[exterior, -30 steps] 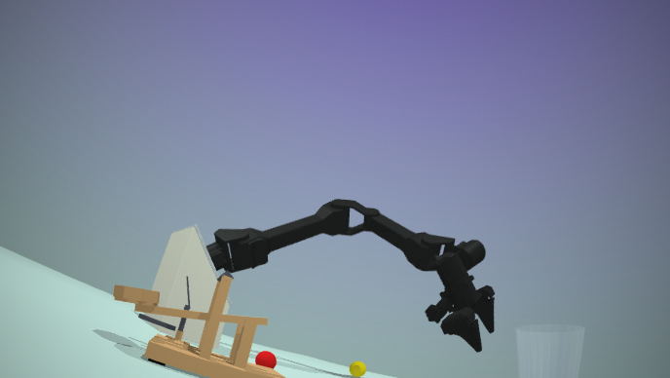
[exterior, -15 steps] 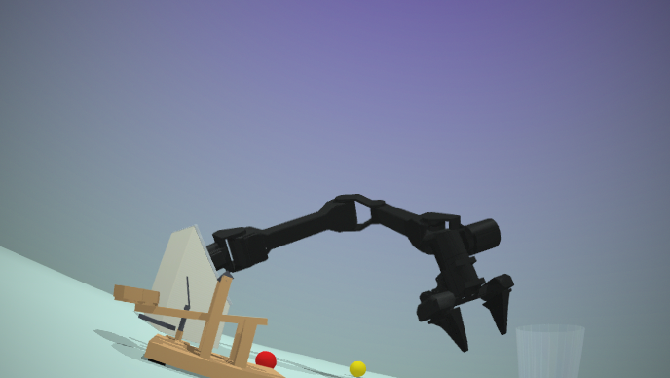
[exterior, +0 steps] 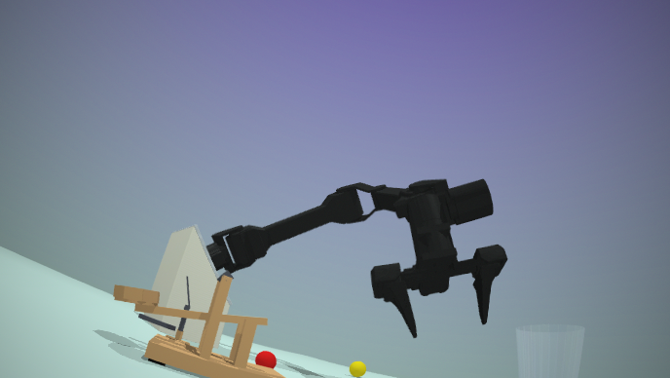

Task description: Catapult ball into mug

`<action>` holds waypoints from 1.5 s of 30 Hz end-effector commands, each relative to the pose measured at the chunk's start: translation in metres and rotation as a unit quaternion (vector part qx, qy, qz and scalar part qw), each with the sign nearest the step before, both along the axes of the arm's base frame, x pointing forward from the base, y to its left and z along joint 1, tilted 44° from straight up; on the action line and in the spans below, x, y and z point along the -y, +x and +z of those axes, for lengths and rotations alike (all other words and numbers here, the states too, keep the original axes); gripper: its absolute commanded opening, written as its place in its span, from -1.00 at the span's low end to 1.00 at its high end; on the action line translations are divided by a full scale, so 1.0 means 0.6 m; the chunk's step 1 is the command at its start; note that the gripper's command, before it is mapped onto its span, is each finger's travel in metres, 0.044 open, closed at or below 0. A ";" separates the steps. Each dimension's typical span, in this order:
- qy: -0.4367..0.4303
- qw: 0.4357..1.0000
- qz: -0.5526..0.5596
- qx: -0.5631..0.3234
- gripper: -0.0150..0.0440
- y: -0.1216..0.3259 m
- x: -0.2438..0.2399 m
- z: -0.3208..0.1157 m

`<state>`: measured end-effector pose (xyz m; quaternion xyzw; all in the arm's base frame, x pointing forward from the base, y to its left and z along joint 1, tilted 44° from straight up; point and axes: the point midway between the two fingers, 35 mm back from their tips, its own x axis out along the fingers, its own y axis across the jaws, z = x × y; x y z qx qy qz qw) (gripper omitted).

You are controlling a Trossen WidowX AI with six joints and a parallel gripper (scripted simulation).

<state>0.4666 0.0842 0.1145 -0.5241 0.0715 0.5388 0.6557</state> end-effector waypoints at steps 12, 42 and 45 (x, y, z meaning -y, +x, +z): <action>0.034 0.965 -0.121 -0.230 1.00 -0.092 0.166 -0.144; 0.108 0.881 -0.211 -0.409 1.00 -0.198 0.201 -0.263; 0.108 0.881 -0.211 -0.409 1.00 -0.197 0.197 -0.267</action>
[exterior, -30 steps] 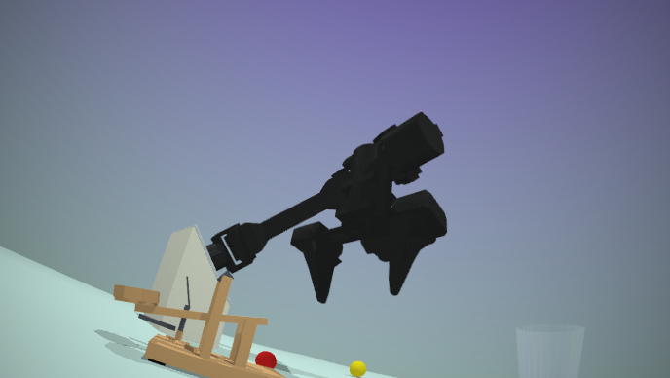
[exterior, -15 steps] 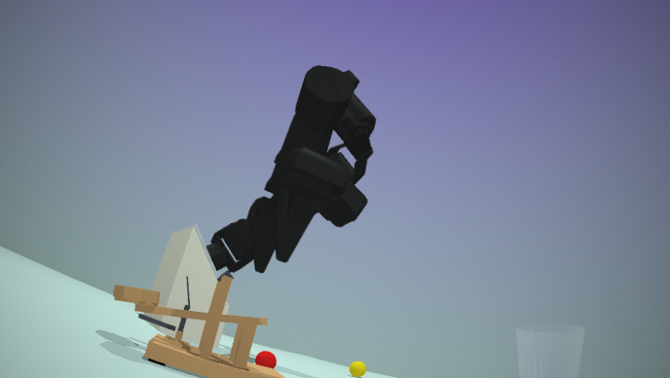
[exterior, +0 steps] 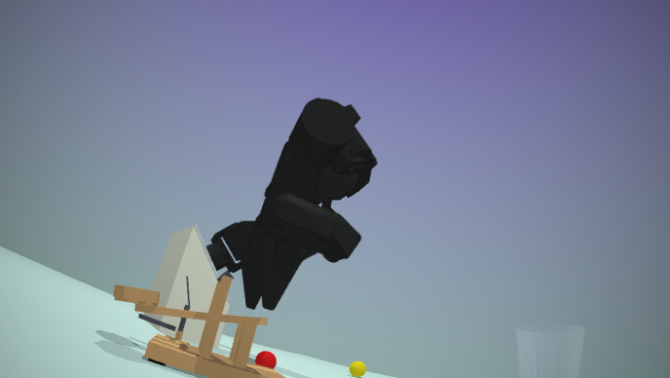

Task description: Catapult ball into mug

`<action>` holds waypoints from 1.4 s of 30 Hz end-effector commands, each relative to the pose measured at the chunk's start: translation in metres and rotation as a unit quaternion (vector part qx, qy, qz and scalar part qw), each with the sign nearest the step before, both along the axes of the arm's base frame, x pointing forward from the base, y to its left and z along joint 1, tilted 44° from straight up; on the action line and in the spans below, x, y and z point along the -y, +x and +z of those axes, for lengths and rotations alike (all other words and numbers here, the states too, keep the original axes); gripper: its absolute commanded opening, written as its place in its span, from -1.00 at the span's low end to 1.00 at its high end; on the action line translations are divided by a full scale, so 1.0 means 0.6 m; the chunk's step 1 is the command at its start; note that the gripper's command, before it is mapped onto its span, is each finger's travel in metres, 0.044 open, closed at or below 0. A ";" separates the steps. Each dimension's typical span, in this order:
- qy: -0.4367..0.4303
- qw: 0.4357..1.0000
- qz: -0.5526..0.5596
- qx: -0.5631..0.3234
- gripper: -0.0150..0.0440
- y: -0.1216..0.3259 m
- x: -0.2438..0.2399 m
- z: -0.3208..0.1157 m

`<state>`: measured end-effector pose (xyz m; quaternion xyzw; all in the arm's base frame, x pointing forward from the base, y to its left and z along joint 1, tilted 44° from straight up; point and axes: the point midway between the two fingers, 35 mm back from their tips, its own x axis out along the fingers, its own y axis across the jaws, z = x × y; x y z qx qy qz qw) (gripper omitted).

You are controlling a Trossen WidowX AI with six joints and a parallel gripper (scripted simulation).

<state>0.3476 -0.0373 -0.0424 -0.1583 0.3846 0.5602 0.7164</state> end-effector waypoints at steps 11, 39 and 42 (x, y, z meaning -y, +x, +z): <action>0.002 1.000 -0.003 0.000 1.00 0.005 -0.025 -0.028; 0.001 1.000 -0.001 0.004 0.56 0.010 -0.059 -0.060; 0.001 1.000 -0.001 0.004 0.29 0.010 -0.059 -0.060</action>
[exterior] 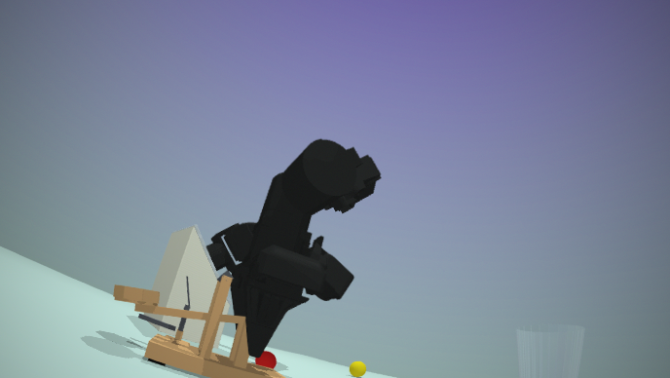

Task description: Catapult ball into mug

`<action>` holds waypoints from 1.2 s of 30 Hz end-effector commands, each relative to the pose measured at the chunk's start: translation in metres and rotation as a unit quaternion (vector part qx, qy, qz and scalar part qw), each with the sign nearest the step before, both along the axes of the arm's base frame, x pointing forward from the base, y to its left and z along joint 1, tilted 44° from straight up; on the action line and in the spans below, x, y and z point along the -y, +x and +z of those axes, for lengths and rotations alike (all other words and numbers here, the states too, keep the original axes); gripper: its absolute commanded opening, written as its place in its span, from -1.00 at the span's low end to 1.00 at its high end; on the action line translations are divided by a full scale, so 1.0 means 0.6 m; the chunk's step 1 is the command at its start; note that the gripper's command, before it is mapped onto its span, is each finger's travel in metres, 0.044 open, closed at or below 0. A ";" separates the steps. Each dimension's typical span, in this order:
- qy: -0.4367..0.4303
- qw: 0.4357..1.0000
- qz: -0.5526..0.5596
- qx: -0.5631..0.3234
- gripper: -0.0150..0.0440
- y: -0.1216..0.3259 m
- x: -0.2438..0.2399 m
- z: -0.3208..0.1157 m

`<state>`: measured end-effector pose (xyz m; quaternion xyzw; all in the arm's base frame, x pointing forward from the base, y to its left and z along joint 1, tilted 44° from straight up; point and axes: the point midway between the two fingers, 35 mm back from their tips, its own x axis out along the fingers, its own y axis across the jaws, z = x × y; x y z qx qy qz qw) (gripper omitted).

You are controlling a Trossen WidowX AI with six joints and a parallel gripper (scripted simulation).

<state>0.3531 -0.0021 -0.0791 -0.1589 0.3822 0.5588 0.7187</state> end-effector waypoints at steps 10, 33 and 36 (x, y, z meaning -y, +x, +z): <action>0.000 1.000 0.000 0.001 -0.20 0.000 0.003 0.004; 0.015 0.970 -0.177 -0.164 -0.49 0.003 0.152 -0.022; 0.019 0.957 -0.212 -0.197 -0.49 0.004 0.172 -0.041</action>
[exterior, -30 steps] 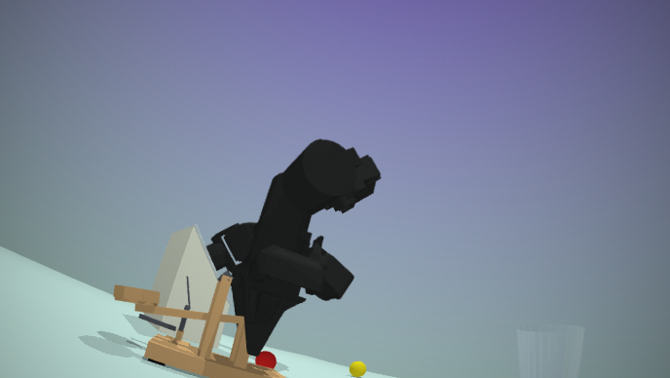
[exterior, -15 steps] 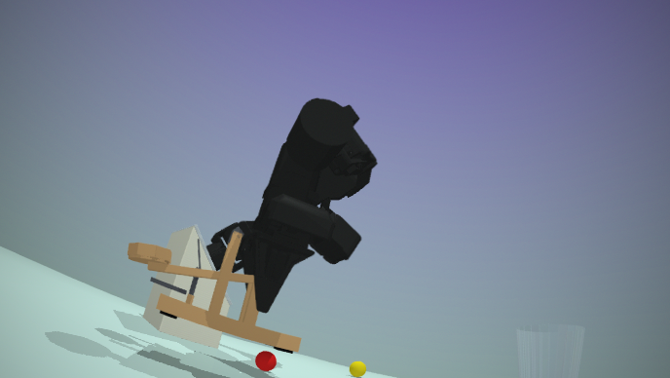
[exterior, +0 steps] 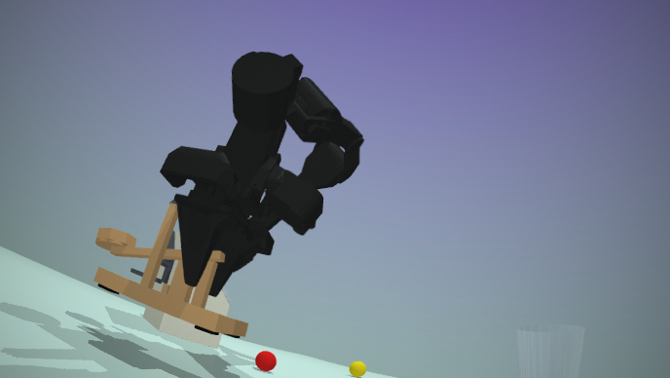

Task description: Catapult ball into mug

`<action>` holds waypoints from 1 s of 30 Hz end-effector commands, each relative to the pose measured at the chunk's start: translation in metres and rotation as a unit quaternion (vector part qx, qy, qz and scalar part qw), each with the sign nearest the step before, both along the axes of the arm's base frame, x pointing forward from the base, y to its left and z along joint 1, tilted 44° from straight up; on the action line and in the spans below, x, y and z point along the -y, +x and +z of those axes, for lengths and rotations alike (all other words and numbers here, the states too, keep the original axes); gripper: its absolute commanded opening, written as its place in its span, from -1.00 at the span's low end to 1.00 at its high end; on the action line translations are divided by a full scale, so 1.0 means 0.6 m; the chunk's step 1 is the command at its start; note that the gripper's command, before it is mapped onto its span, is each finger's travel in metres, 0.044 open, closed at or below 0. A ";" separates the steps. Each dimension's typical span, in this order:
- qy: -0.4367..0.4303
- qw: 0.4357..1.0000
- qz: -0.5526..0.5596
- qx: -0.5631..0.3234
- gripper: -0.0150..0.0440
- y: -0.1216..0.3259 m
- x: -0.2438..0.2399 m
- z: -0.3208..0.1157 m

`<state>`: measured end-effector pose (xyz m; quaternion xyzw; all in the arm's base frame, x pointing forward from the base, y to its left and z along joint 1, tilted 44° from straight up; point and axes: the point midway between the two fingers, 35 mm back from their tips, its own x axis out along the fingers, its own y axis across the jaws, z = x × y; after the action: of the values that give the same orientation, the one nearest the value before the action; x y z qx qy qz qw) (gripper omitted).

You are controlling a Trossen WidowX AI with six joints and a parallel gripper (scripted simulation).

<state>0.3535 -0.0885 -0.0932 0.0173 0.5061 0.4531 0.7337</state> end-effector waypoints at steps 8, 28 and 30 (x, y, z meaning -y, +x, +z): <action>0.011 0.983 -0.136 -0.122 -0.49 0.004 0.085 -0.076; 0.012 0.981 -0.143 -0.129 -0.49 0.013 0.076 -0.109; 0.012 0.981 -0.143 -0.129 -0.49 0.013 0.072 -0.114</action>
<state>0.3609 -0.1325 -0.1585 0.1546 0.5845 0.3468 0.7171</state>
